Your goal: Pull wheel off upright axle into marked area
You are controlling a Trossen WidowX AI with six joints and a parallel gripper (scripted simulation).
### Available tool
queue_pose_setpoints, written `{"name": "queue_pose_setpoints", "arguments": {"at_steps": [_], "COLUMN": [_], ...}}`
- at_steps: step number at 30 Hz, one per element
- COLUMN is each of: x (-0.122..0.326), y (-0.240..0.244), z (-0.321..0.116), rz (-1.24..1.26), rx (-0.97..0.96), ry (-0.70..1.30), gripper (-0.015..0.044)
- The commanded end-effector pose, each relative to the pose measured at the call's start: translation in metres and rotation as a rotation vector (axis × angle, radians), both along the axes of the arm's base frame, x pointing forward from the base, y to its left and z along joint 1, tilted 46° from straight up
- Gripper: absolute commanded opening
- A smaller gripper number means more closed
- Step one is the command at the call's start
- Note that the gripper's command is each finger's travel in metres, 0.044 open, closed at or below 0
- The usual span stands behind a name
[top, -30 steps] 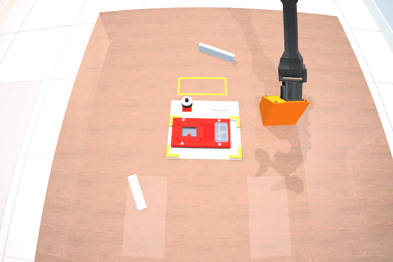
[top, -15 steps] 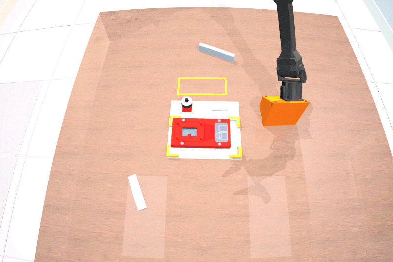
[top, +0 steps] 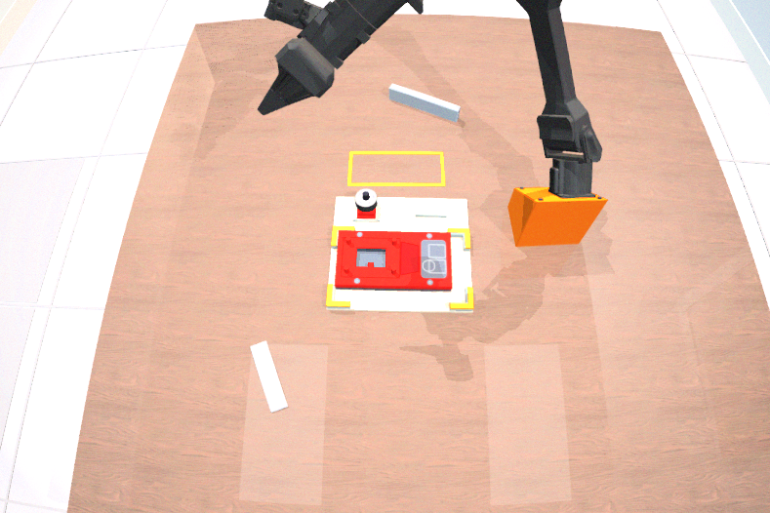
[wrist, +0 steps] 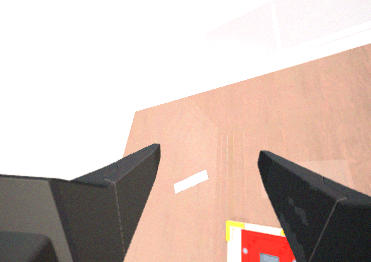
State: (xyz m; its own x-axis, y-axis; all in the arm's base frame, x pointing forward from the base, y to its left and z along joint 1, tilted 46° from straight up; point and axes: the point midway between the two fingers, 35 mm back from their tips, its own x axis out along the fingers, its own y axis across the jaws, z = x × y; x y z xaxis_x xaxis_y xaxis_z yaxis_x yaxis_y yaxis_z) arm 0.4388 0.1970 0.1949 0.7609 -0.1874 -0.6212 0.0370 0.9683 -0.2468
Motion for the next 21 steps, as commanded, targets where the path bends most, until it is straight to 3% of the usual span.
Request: {"name": "queue_pose_setpoints", "arguments": {"at_steps": [1,21], "x": [-0.002,-0.071], "y": [-0.035,-0.206], "z": [-0.027,-0.117], "rz": [-0.08,-0.438], "rx": [-0.075,-0.416], "ry": [0.095,0.648], "gripper": [0.03,0.03]}}
